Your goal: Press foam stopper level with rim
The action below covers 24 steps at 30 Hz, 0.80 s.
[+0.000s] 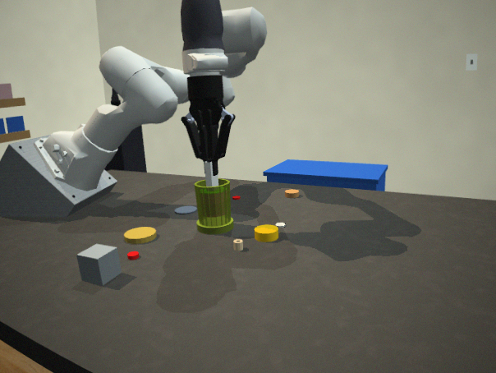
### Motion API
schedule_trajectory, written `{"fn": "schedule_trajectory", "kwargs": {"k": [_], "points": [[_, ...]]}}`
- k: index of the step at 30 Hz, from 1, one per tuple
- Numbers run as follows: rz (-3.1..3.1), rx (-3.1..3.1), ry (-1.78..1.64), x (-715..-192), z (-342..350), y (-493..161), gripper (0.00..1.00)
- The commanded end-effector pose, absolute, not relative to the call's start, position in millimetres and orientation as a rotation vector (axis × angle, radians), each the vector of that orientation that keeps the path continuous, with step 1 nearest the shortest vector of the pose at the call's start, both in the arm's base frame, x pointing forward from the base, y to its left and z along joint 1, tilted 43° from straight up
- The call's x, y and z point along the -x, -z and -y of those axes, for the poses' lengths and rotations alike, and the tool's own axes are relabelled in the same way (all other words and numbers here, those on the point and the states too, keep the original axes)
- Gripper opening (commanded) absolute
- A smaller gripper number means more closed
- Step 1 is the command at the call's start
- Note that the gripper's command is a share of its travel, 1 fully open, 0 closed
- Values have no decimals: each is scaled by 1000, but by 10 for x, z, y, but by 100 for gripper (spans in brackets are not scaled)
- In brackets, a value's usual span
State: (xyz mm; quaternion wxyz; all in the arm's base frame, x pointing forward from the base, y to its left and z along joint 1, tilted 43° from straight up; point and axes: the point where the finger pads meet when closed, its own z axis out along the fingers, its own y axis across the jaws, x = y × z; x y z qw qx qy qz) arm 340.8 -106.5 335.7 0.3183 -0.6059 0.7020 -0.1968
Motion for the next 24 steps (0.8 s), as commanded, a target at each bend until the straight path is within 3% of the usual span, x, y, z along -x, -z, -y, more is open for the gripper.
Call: {"fn": "schedule_trajectory", "kwargs": {"k": [1, 24], "points": [[-1847, 1592, 479, -3393, 995, -3288, 0], [-1847, 1592, 479, -3233, 1061, -3494, 0]]}}
